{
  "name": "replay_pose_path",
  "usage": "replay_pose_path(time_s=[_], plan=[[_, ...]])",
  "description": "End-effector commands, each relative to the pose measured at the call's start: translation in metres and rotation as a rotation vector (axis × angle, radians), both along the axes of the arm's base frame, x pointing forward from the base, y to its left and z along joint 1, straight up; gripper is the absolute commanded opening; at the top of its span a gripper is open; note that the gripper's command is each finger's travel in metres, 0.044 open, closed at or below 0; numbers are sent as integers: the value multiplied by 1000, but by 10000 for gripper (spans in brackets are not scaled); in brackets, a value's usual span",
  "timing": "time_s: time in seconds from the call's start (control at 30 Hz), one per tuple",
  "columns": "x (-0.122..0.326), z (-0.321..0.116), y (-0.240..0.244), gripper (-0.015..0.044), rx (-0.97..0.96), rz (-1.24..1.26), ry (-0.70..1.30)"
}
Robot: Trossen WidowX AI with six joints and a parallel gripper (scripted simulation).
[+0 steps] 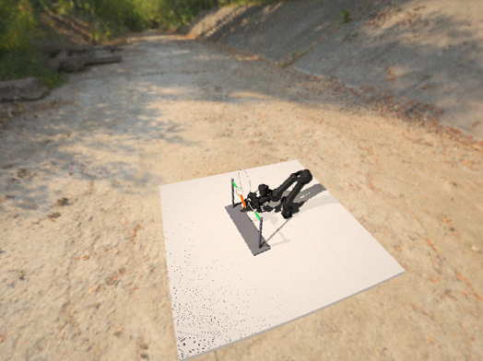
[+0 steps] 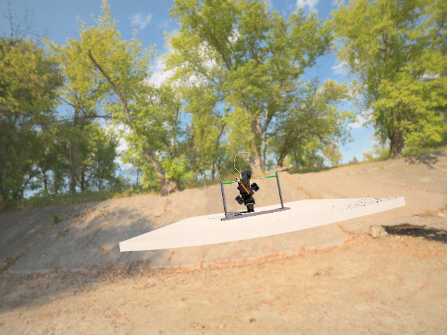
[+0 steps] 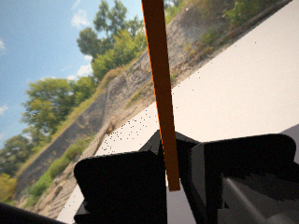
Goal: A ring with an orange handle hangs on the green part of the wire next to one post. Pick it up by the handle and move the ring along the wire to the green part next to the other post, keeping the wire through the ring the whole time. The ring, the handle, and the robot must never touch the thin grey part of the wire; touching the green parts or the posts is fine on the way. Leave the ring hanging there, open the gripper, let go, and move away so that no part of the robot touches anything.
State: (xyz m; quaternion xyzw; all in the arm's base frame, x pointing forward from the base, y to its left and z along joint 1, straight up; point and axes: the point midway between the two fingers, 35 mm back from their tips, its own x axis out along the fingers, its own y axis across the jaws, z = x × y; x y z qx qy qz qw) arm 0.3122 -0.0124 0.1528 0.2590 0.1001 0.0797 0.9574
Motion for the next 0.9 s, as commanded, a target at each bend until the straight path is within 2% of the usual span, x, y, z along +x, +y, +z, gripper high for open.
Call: replay_pose_path(time_s=[0.0,0.87], plan=[[-7,10,11,-150,83,22,42],[-56,89,50,-150,623,314,344]])
